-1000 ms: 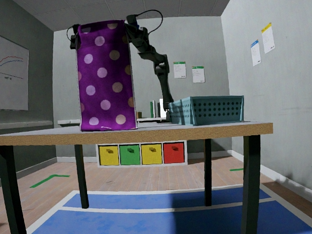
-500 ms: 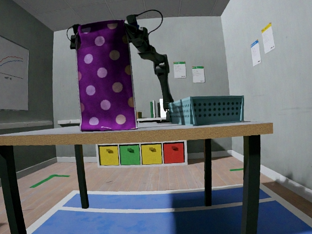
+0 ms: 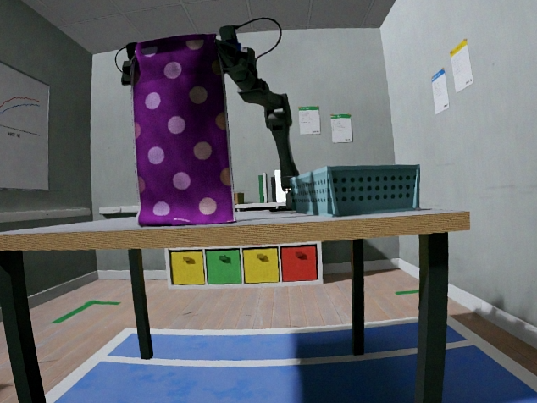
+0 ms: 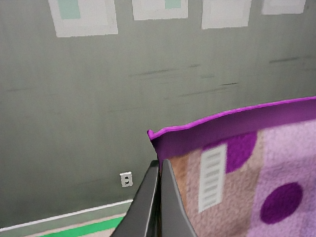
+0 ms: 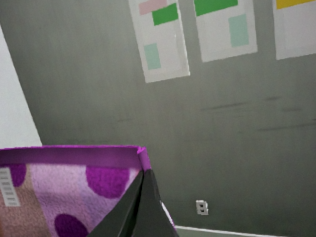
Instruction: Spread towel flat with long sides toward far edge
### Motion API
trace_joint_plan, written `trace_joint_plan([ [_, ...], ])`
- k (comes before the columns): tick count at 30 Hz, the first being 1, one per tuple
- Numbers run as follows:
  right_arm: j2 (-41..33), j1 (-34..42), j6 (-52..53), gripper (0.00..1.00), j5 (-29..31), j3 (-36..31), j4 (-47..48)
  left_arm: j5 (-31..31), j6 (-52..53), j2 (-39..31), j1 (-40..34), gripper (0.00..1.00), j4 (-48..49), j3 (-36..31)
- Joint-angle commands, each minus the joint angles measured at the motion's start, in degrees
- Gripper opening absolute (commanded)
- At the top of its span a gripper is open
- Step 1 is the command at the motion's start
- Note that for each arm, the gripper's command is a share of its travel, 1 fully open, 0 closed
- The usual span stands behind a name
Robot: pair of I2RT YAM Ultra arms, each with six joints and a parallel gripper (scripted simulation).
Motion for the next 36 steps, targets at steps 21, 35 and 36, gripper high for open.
trace_joint_plan([
  [21, -1.43, 2.36, 0.06, 0.0, 0.23, -2.25, -1.56, -0.11, 0.19, -2.84, 1.76, 0.0, -6.15, -0.39],
  [35, -10.13, 3.48, -0.15, 0.0, 0.2, -1.46, -28.33, -0.13, 0.09, -8.97, 0.85, 0.0, -30.98, 0.91],
  [36, -10.04, 3.5, -0.14, 0.0, 0.15, -0.71, -29.64, -0.14, 0.08, -8.92, 0.83, 0.0, -31.59, 1.24],
])
